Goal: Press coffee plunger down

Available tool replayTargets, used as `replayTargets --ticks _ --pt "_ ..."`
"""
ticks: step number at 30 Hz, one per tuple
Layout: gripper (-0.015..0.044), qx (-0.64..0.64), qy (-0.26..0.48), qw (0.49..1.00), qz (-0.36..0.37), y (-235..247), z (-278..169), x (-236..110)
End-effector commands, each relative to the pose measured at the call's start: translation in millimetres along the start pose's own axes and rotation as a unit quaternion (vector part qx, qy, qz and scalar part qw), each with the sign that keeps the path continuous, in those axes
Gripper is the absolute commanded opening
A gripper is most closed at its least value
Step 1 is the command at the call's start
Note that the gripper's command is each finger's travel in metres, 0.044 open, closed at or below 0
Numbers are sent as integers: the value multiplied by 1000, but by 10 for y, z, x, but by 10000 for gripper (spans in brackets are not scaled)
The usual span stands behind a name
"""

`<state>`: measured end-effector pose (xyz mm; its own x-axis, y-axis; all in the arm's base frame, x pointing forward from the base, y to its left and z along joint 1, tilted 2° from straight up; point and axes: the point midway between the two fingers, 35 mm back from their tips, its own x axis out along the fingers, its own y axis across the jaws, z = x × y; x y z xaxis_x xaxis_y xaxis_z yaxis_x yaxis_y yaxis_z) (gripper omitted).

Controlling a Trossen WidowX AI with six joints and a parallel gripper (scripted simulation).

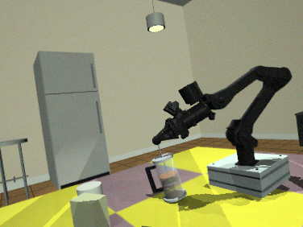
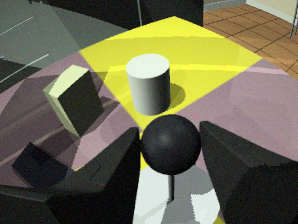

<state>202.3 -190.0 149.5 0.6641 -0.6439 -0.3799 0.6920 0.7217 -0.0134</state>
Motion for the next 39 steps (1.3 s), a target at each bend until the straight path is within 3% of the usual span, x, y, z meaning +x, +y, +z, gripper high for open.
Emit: replayTargets --ticks 1,39 --pt "125 -5 51 999 0 0 -308 95" --pt "125 -5 51 999 0 0 -229 196"
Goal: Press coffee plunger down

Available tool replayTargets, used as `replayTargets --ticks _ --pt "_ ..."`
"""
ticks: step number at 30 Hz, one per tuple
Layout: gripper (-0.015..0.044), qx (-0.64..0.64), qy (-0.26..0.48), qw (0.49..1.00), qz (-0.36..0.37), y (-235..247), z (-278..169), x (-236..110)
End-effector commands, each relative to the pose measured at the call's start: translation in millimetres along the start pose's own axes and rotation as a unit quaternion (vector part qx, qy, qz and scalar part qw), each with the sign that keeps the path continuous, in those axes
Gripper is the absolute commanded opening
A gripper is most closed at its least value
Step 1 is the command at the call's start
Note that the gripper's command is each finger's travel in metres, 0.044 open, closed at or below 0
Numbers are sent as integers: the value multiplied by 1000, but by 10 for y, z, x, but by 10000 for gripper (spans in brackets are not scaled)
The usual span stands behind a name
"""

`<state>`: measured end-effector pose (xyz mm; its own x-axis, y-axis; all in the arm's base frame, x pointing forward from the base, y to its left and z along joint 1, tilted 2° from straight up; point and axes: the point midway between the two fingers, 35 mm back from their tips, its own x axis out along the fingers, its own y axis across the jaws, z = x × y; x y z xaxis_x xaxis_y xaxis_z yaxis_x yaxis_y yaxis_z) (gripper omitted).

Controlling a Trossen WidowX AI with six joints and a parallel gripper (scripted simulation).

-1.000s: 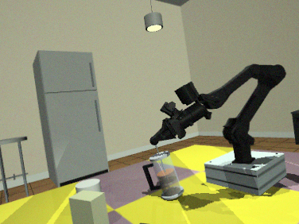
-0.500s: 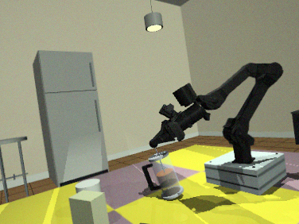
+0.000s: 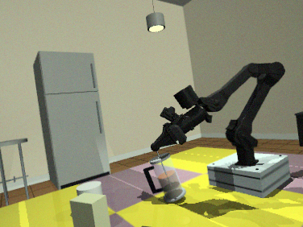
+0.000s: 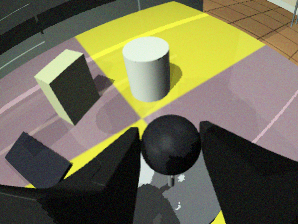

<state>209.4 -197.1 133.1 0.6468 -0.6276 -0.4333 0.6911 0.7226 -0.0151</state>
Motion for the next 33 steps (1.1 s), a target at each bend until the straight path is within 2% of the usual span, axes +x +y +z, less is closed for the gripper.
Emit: replayTargets --ticks 1,33 --pt "125 -4 22 1000 0 0 -112 49" --pt "125 -4 21 1000 0 2 -74 106"
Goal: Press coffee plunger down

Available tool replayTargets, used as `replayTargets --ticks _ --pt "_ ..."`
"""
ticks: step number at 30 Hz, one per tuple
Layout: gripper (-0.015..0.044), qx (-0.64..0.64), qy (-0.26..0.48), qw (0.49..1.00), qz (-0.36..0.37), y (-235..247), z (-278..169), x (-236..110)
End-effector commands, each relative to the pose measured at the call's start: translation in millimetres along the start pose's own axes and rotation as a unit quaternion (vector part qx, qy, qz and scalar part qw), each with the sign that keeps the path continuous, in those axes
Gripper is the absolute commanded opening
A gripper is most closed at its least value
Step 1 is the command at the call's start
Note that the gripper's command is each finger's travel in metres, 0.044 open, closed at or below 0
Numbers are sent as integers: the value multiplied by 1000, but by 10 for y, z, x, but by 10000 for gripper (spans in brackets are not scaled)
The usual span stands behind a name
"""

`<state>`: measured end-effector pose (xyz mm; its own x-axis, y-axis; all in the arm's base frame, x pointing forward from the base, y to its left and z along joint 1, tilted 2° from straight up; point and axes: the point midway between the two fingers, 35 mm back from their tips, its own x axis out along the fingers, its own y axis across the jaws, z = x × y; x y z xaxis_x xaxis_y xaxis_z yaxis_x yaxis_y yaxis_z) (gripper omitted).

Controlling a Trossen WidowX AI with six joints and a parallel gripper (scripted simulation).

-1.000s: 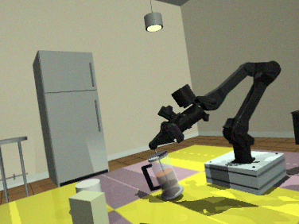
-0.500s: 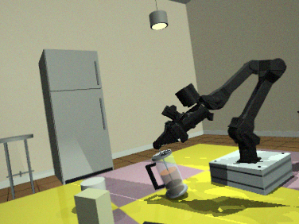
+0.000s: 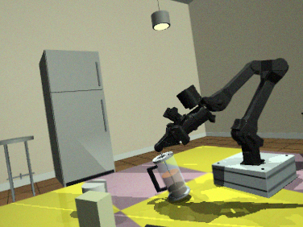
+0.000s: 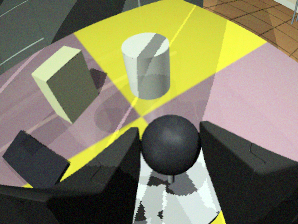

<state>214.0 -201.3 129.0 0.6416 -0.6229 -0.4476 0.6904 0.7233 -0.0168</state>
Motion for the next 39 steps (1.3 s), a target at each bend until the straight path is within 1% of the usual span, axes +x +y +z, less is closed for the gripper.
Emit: replayTargets --ticks 1,21,22,30,39 --pt "125 -3 13 1000 0 0 -63 36" --pt "125 -3 13 1000 0 1 -45 68" --pt "125 0 2 1000 0 1 8 38" --pt "125 0 2 1000 0 1 8 38" --pt "361 0 2 1000 0 1 8 38"
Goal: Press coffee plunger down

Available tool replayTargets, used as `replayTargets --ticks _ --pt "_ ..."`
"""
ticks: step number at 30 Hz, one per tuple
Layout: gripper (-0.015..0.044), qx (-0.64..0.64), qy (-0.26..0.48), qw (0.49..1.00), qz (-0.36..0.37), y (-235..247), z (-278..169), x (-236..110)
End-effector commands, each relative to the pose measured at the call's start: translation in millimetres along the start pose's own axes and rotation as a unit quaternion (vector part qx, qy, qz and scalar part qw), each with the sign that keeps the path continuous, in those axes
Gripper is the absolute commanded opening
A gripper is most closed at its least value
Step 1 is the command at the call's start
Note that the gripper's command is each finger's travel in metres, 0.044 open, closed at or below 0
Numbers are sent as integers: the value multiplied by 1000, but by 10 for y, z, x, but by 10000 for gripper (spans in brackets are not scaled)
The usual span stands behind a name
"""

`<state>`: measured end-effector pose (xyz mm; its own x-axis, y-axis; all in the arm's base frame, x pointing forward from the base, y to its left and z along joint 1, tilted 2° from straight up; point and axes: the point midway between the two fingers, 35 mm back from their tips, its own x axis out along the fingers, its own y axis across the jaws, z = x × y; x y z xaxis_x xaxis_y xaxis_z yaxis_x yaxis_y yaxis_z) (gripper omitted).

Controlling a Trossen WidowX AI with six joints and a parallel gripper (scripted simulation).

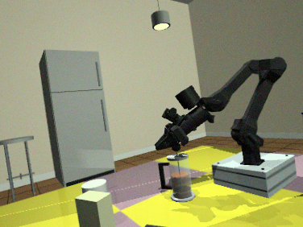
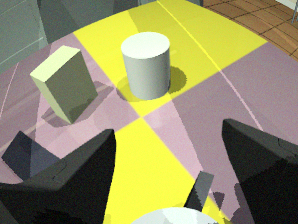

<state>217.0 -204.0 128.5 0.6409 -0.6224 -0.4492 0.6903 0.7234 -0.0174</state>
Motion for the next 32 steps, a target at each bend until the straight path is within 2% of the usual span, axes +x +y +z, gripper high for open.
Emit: replayTargets --ticks 1,3,13,16,23,32 --pt "387 0 1 1000 0 0 -7 -1" --pt "440 0 1 1000 0 0 -7 -1" --pt "440 -13 -14 1000 2 32 148 -67" --pt "440 -10 -7 1000 2 36 241 -237" --pt "440 -3 14 1000 1 22 364 -871" --pt "440 -4 15 1000 3 30 356 -906"
